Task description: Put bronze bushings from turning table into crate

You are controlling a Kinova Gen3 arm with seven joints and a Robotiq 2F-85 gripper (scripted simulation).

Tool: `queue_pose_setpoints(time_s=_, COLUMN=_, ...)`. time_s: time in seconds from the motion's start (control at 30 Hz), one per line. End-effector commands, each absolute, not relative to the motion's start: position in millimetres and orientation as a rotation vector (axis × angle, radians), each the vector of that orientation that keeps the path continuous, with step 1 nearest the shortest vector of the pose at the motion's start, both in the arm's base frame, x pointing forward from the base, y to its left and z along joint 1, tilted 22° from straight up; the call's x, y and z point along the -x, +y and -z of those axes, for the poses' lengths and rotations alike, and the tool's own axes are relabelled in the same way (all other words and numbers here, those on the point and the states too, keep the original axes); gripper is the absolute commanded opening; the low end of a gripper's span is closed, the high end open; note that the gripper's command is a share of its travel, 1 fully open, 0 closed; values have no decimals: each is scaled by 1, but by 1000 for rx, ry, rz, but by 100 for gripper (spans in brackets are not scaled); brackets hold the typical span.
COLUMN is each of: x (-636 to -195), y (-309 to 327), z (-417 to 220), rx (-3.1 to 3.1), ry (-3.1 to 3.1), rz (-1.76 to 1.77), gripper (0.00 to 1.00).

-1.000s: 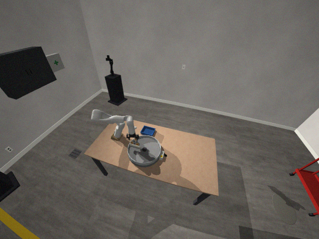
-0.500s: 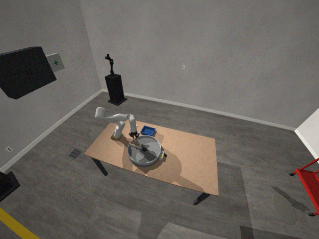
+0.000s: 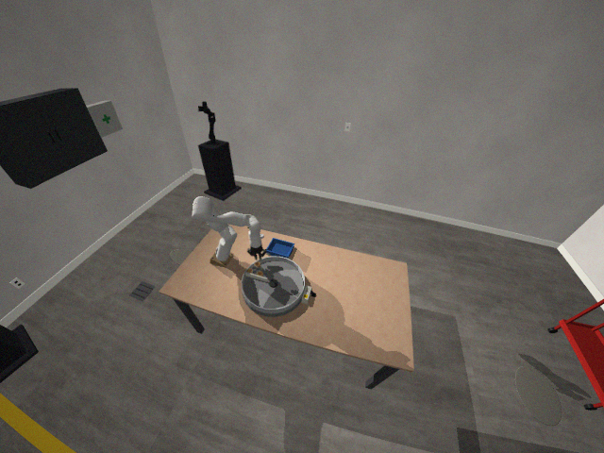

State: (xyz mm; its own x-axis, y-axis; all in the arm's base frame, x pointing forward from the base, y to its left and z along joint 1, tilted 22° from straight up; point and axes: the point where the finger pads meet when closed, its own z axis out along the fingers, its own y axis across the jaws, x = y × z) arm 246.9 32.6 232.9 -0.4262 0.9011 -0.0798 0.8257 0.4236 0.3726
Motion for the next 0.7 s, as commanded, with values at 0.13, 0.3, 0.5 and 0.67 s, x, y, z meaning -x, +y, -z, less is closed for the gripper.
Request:
queue_pose_setpoints(time_s=0.13, x=-247, y=33, z=-232, rx=-1493, ry=2417, rz=-391, gripper=19)
queue_pose_setpoints(time_s=0.3, x=-247, y=33, z=-232, rx=-1495, ry=2416, rz=-394, gripper=18)
queue_pose_setpoints(time_s=0.5, x=-247, y=33, z=-232, rx=-1495, ry=2416, rz=-394, gripper=18)
queue_pose_setpoints(time_s=0.67, x=-247, y=33, z=-232, rx=-1495, ry=2416, rz=-394, gripper=18)
